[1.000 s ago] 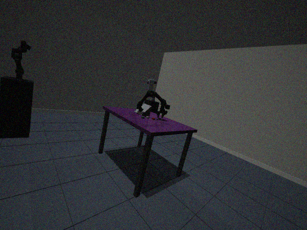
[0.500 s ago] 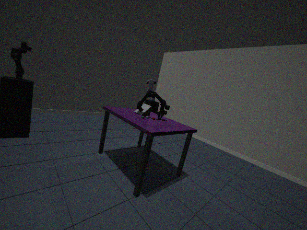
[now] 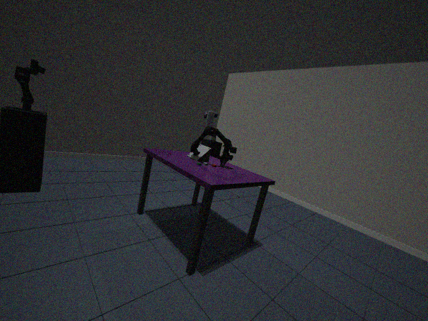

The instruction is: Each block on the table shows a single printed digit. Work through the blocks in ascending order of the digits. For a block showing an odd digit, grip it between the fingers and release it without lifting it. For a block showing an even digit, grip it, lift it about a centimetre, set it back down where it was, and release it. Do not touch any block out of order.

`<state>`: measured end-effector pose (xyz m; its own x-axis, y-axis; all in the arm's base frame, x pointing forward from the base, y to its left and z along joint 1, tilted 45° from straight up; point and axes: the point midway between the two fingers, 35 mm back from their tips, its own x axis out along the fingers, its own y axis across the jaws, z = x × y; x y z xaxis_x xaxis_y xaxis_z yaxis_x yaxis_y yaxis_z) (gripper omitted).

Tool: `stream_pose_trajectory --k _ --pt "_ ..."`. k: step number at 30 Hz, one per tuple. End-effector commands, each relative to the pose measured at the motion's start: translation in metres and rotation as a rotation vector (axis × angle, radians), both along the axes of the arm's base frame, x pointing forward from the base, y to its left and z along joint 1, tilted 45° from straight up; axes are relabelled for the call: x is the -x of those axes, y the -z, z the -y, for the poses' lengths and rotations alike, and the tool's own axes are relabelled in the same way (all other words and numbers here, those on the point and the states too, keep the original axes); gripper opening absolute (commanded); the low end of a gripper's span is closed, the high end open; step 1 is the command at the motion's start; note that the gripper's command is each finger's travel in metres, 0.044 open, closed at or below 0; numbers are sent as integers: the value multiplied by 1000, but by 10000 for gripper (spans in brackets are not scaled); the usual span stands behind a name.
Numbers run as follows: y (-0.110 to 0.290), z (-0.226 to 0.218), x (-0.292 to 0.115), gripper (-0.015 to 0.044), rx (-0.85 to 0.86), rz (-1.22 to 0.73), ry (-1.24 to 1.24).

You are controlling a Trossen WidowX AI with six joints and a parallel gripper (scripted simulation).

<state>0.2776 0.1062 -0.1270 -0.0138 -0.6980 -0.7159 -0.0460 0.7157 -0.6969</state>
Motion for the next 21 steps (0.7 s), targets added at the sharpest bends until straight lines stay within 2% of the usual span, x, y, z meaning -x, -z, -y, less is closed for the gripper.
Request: stream_pose_trajectory --k 1,11,21 --pt "0 0 0 120 1 0 -4" --pt "0 0 0 120 1 0 -4" --pt "0 0 0 383 1 0 -4"
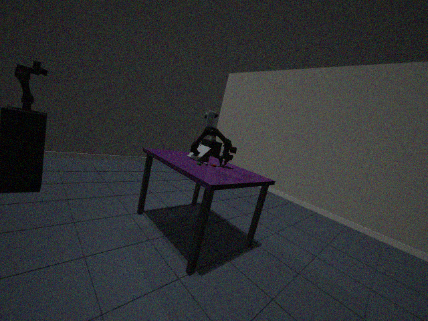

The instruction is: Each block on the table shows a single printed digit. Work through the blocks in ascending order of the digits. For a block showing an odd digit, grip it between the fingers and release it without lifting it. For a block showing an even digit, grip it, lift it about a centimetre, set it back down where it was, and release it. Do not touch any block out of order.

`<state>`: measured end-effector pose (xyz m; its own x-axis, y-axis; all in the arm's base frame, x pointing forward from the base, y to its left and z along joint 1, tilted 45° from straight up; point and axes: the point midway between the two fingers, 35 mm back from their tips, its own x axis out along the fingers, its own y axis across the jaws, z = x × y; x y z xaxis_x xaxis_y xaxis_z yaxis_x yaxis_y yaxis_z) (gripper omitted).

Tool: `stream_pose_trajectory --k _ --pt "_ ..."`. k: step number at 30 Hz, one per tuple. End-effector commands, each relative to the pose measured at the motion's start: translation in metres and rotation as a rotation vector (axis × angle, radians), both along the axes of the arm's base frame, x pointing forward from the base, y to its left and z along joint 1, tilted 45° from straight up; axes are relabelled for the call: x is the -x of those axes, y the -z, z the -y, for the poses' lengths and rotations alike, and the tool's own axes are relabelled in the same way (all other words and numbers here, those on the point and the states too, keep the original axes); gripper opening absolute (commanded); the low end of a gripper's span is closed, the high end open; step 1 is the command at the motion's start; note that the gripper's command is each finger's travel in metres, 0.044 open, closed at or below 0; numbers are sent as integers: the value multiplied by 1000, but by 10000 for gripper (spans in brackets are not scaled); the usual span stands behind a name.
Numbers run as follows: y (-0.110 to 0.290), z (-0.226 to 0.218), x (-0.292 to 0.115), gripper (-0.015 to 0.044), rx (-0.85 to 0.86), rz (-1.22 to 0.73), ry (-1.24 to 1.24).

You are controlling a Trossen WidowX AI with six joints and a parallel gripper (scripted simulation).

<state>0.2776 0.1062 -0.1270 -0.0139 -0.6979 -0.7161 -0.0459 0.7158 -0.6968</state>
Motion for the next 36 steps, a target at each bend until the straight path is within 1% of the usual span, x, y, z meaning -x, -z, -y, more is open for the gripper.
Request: stream_pose_trajectory --k 1,5,8,12,15,19,22,23,33,36 --pt "0 0 0 400 2 0 -4" --pt "-2 -2 -1 400 1 0 -4" --pt "-23 -23 -1 400 0 0 -4" --pt "-26 -25 -1 400 0 0 -4" --pt "-38 -40 -3 321 -3 -1 -4" --pt "-77 -77 -2 216 -4 -2 -4" --pt "-83 -82 -1 138 -3 -2 -4" --pt "-83 -82 -1 120 -3 -2 -4" --pt "-83 -82 -1 120 -3 -2 -4" --pt "-101 -69 -5 120 -5 -3 -5"
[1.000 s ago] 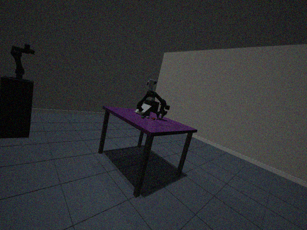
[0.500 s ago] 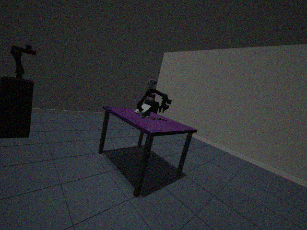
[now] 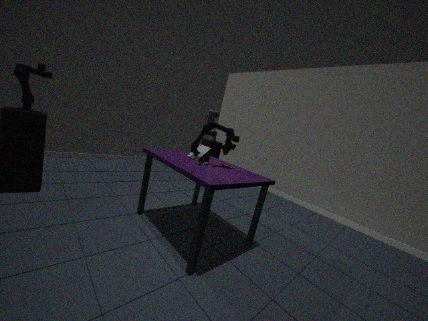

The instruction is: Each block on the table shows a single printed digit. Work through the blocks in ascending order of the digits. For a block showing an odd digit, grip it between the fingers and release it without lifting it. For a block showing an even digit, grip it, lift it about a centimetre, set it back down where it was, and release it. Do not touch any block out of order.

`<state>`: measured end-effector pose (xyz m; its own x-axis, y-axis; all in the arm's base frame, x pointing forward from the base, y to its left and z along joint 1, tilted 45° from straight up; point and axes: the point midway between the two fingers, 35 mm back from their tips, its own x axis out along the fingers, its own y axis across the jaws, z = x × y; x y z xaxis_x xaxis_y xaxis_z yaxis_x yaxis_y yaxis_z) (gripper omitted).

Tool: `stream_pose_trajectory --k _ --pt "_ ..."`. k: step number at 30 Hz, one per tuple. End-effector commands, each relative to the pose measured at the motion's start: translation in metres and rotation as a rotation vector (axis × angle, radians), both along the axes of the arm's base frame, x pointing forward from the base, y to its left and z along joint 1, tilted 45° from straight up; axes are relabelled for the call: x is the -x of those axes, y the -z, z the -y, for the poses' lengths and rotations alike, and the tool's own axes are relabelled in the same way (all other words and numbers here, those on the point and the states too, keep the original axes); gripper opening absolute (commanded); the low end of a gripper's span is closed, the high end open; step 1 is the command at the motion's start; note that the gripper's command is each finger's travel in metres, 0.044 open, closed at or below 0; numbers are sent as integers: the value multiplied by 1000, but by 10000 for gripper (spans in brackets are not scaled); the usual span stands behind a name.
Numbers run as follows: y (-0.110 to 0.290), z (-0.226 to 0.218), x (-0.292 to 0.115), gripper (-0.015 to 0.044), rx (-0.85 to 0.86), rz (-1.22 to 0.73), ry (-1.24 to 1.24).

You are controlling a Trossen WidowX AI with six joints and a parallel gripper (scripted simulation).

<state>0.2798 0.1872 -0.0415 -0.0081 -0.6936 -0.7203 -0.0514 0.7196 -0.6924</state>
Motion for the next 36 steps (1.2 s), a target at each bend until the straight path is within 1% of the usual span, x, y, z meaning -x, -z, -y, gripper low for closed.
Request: stream_pose_trajectory --k 1,6,12,14,20,22,27,30,31,36 --pt "-28 21 -5 120 0 -4 2" --pt "-84 73 -6 120 1 -6 1" --pt "-138 139 15 120 13 -8 3" --pt "-147 152 22 120 17 -8 4" --pt "-149 154 22 120 17 -8 4" --pt "-142 160 21 172 16 -8 4" --pt "-97 205 22 304 18 -7 4" --pt "-92 212 24 383 20 -7 4" --pt "-92 212 24 400 20 -7 4" --pt "-90 213 24 400 20 -6 4"
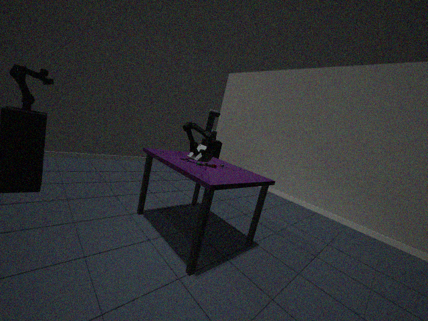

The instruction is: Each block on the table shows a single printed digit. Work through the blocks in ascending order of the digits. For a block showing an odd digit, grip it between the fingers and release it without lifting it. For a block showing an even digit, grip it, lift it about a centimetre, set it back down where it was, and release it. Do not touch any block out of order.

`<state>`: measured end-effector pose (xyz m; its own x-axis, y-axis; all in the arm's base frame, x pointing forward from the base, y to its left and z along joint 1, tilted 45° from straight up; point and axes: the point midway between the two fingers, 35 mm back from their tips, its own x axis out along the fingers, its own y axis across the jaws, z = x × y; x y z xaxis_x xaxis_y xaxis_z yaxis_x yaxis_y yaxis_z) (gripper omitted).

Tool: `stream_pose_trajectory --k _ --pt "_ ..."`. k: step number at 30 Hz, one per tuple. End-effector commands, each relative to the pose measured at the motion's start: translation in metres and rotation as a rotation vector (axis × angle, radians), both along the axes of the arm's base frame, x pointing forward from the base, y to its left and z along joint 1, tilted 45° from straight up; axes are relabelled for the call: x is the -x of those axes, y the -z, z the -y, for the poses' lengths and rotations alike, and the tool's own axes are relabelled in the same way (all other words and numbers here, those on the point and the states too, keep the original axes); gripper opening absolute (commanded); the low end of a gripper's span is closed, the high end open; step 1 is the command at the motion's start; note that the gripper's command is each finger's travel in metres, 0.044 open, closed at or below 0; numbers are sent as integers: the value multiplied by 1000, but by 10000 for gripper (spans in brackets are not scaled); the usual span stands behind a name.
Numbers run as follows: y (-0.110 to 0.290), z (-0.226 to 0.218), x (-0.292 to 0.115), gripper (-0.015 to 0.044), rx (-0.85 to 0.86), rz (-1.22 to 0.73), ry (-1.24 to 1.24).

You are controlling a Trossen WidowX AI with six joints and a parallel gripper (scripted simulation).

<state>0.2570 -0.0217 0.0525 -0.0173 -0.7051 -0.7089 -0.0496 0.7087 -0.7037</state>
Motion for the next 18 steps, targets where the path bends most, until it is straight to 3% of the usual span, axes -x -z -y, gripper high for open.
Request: stream_pose_trajectory --k 1,18 --pt "5 6 1 400 4 -1 -4" --pt "24 25 1 400 5 -1 -4"
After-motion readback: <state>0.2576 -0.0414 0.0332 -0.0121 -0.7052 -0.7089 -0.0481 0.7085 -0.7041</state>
